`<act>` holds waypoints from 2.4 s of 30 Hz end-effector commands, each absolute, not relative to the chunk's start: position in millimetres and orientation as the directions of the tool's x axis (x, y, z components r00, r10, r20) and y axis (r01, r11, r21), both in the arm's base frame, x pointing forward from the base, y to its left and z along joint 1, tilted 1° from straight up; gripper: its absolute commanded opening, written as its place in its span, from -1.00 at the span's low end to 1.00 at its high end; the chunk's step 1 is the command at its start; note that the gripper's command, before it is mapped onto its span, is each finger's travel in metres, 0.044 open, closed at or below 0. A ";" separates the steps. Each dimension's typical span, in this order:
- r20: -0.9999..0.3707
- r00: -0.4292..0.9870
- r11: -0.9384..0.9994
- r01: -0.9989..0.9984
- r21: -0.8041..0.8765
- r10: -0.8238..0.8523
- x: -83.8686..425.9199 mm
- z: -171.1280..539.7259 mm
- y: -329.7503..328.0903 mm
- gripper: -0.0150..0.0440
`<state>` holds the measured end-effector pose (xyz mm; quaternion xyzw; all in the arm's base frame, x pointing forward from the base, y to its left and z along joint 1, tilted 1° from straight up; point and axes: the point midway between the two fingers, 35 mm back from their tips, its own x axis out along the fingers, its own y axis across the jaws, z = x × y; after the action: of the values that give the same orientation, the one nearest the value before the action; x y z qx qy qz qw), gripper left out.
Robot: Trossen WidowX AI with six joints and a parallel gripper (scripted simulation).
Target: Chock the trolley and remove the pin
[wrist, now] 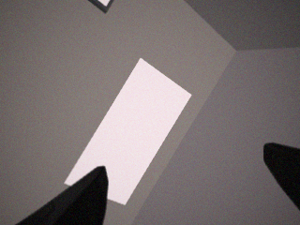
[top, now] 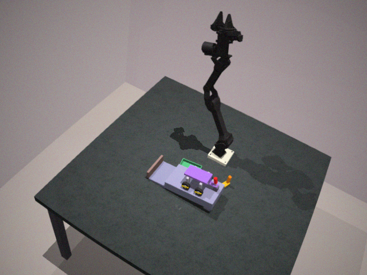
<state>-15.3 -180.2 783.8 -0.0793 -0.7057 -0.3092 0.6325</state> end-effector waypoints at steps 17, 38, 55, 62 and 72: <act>0.983 -0.186 0.950 0.308 0.060 -0.001 -28.8 782.6 -83.4 0.15; 0.788 -0.053 0.675 -0.481 -0.559 0.613 0.2 720.8 136.8 0.15; 0.339 0.166 0.216 -0.969 -0.116 0.926 65.9 594.3 266.3 0.15; 0.109 0.249 0.215 -0.943 0.253 0.962 94.9 529.3 295.6 0.15; -0.230 0.333 0.395 -0.608 0.689 0.915 131.6 430.9 311.3 0.15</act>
<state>120.5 306.9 463.5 0.2221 0.2329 0.5382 0.7789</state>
